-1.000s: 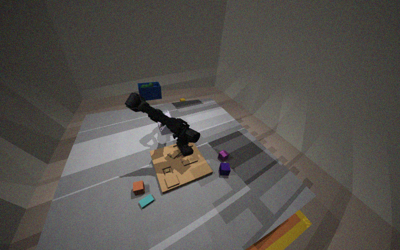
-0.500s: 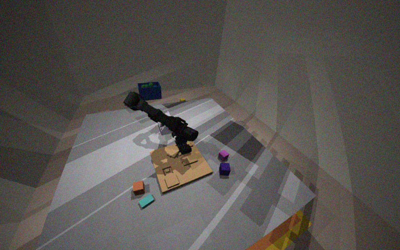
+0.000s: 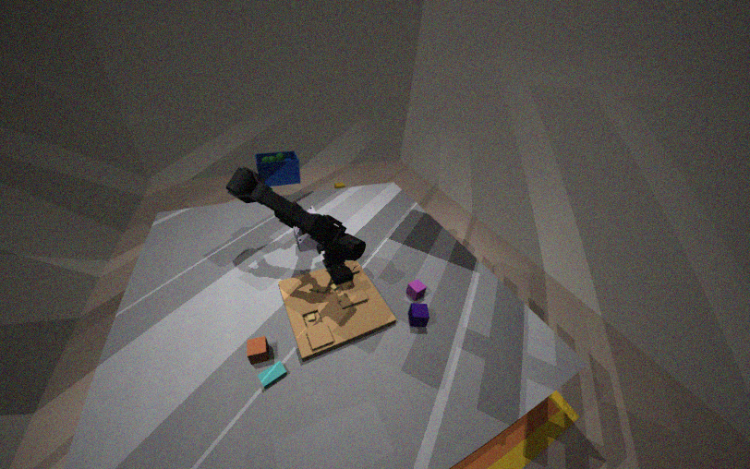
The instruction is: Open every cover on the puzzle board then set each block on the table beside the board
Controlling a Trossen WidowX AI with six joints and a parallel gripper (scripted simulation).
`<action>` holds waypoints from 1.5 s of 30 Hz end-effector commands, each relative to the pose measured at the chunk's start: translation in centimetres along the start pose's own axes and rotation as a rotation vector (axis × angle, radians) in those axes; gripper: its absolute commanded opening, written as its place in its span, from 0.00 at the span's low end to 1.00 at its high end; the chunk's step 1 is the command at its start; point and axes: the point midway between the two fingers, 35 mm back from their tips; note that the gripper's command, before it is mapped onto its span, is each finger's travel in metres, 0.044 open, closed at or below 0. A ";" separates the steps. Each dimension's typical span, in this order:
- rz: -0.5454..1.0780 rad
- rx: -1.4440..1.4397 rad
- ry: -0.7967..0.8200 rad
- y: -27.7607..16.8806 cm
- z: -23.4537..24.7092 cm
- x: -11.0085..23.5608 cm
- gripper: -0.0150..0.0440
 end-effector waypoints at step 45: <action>0.004 0.003 0.010 -2.7 4.8 -0.2 0.25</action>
Point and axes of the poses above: the point midway between the two fingers, 35 mm back from their tips, its own x axis back along the fingers, its own z axis across the jaws, y = z × x, and after that the axes turned 14 degrees about x, right-handed
